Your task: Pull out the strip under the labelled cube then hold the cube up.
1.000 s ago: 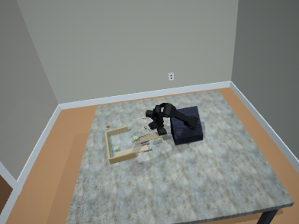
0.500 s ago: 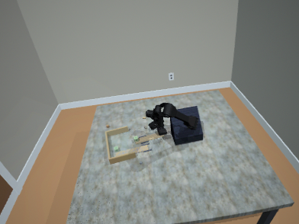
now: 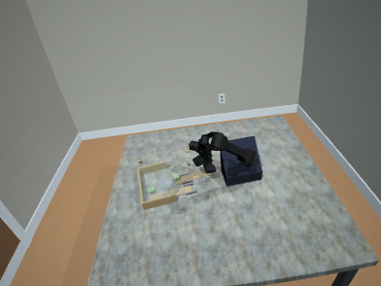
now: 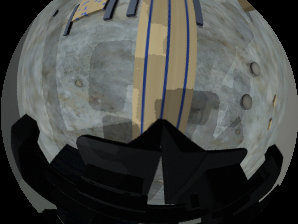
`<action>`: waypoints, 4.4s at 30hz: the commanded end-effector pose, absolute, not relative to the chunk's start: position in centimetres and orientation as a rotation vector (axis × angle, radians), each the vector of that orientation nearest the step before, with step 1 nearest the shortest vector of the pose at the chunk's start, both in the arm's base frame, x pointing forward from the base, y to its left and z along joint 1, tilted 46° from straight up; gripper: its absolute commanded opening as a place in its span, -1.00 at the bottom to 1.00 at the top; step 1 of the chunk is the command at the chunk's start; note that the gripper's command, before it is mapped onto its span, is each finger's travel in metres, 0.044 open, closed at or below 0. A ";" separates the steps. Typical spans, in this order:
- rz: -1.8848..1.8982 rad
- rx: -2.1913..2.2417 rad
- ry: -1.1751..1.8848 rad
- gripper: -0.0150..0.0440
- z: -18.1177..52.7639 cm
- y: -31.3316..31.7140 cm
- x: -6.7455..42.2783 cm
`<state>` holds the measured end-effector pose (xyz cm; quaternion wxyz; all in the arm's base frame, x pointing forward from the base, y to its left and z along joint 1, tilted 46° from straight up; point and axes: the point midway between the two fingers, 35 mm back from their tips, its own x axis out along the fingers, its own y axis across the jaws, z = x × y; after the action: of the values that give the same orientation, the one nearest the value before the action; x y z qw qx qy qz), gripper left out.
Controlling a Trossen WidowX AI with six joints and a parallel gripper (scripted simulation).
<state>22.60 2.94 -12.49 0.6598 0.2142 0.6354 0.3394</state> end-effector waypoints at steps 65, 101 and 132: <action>0.833 0.412 1.430 1.00 -7.1 0.9 35.8; 0.835 0.411 1.426 0.36 -7.2 3.5 42.9; 0.837 0.402 1.422 0.18 -9.5 6.1 42.7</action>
<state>42.63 6.12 -9.58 0.6601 0.1780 0.6290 0.3699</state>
